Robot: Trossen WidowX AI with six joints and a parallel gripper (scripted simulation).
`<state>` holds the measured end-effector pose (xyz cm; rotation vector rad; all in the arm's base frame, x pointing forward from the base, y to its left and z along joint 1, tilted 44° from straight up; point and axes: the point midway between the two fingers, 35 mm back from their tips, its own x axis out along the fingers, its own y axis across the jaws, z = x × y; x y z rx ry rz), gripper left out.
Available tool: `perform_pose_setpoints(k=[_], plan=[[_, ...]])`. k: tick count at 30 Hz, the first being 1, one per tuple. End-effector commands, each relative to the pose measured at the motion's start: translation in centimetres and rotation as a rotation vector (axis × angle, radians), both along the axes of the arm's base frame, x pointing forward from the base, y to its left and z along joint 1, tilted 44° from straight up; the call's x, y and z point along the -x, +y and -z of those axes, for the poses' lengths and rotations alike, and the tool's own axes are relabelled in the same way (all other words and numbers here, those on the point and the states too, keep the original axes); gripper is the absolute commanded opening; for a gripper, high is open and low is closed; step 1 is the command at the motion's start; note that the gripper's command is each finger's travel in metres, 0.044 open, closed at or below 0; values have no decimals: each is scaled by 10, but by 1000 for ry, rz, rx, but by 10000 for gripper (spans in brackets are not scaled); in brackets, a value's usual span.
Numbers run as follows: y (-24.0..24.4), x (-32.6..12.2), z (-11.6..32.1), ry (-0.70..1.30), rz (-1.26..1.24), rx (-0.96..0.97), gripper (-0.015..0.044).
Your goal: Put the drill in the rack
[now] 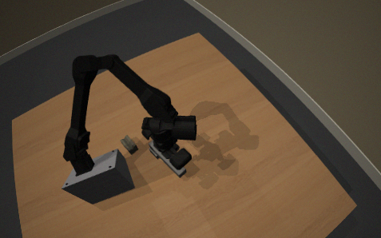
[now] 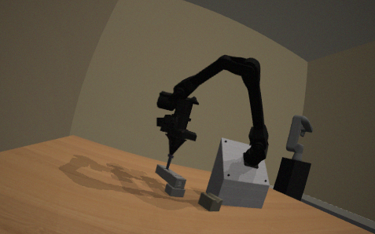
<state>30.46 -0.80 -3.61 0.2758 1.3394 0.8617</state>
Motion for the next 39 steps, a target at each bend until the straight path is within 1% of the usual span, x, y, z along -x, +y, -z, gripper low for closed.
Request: perform_pose_setpoints(k=[1, 39], plan=[[5, 0, 4, 6, -6, -4, 0], [13, 5, 15, 7, -6, -5, 0]])
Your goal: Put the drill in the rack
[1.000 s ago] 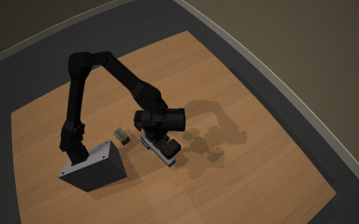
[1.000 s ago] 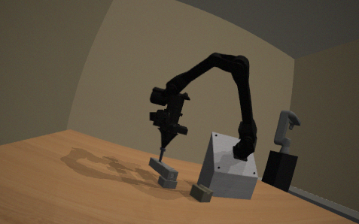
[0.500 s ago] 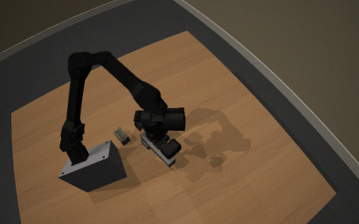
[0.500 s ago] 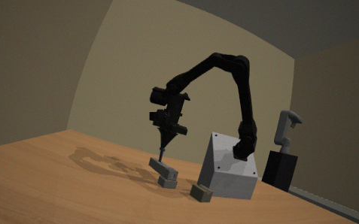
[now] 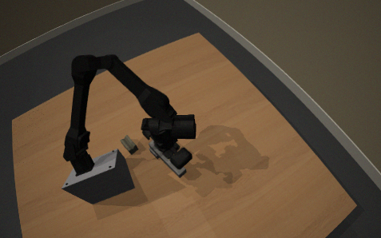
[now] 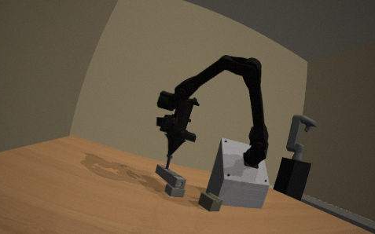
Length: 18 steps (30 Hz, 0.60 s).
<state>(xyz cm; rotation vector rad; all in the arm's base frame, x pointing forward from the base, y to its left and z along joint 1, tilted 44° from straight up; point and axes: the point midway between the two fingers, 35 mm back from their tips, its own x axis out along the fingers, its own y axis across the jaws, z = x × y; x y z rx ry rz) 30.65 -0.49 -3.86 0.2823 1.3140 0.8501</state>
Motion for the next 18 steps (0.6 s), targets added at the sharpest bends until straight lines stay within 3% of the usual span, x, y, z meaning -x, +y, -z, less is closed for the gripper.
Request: perform_pose_setpoints(k=[1, 18], plan=[[10, 7, 12, 27, -24, 0, 0], [16, 8, 18, 27, -24, 0, 0]])
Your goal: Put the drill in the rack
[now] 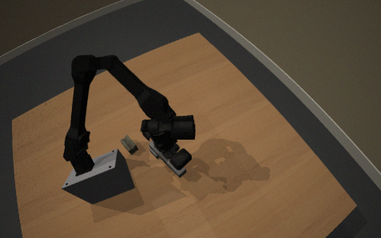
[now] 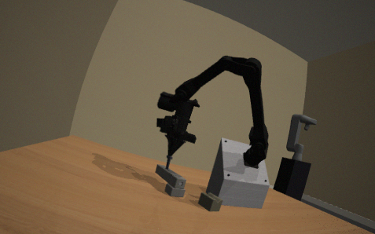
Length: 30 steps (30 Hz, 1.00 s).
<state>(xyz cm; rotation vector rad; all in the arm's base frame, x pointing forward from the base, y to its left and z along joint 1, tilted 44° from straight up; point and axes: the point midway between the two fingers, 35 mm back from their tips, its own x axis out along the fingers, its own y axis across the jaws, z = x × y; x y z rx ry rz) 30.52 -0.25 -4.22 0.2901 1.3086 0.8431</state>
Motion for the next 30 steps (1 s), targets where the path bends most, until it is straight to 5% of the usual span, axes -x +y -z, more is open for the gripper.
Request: perform_pose_setpoints(k=[1, 10, 22, 27, 30], plan=[[14, 7, 15, 29, -35, 2, 0], [18, 7, 19, 29, -35, 2, 0], [-37, -4, -37, 29, -35, 6, 315], [22, 0, -44, -285, -354, 33, 440], [69, 15, -53, -552, -649, 35, 440]])
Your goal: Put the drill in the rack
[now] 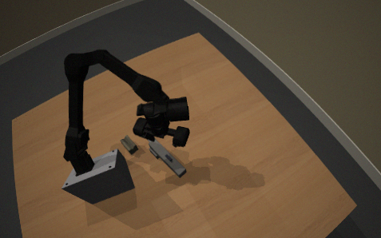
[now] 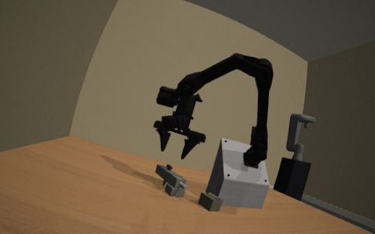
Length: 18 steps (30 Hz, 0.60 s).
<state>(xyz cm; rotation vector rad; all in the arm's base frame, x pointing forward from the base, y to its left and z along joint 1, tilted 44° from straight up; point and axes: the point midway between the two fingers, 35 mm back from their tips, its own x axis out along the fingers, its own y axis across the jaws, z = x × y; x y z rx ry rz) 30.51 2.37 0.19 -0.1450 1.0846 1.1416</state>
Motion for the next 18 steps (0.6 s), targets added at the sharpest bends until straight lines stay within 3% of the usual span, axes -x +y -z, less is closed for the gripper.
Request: perform_pose_setpoints(k=[1, 6, 18], plan=[[58, 22, -12, -304, -358, -11, 440], [115, 62, -24, -683, -781, -53, 440], [117, 64, -24, -697, -797, -56, 440]])
